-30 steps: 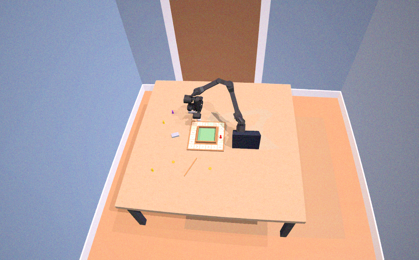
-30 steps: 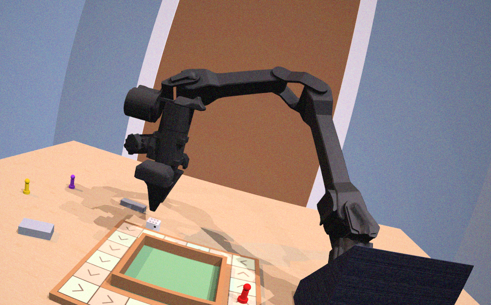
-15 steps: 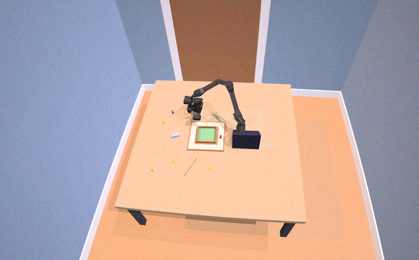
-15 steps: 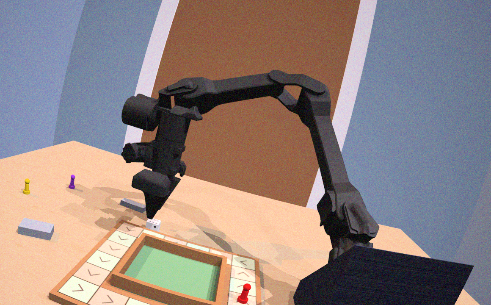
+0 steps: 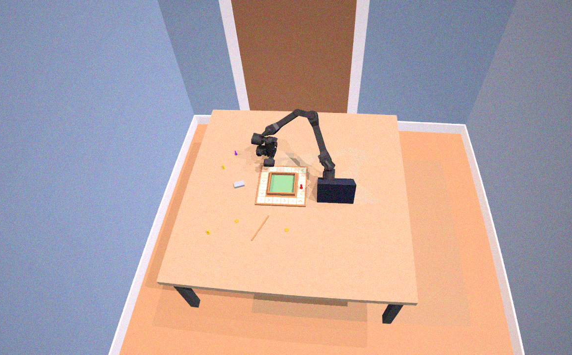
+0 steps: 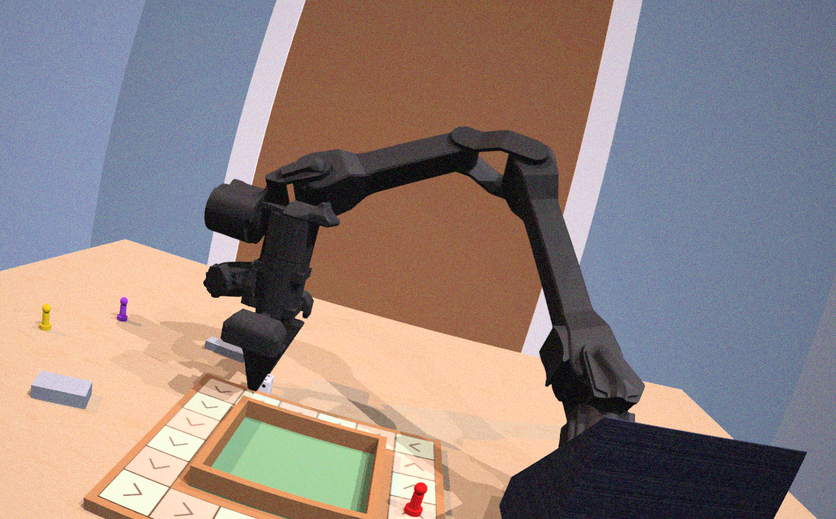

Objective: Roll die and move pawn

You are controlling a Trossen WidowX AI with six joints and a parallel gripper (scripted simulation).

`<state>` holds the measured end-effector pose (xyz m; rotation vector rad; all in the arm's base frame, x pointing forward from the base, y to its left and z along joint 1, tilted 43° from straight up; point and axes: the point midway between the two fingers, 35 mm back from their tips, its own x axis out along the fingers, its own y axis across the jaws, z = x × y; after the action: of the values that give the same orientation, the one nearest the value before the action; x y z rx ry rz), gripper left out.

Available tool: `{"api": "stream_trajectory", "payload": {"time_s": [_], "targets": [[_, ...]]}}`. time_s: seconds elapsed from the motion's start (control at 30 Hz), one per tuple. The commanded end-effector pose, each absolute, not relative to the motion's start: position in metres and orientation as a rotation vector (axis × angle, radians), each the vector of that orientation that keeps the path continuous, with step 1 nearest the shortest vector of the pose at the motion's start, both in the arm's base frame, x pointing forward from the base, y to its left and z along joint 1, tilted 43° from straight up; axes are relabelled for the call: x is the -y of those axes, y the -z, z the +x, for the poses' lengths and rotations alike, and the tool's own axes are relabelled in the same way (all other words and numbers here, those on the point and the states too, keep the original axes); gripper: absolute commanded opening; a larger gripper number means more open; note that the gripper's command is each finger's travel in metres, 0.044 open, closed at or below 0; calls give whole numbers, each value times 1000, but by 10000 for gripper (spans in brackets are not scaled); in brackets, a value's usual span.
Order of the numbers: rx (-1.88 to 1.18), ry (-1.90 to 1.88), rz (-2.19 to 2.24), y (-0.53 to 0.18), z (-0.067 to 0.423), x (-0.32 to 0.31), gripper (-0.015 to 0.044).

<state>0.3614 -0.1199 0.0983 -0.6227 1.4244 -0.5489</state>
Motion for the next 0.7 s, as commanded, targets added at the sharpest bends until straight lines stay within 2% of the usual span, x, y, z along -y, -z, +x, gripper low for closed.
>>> {"api": "stream_trajectory", "payload": {"time_s": [0.0,0.17,0.47,0.57,0.67], "targets": [[-1445,543,-630,-91,359,123,275],[-1445,543,-630,-91,359,123,144],[-1445,543,-630,-91,359,123,84],[-1445,542,-629,-93,360,121,5],[-1445,540,-627,-103,363,111,0]]}}
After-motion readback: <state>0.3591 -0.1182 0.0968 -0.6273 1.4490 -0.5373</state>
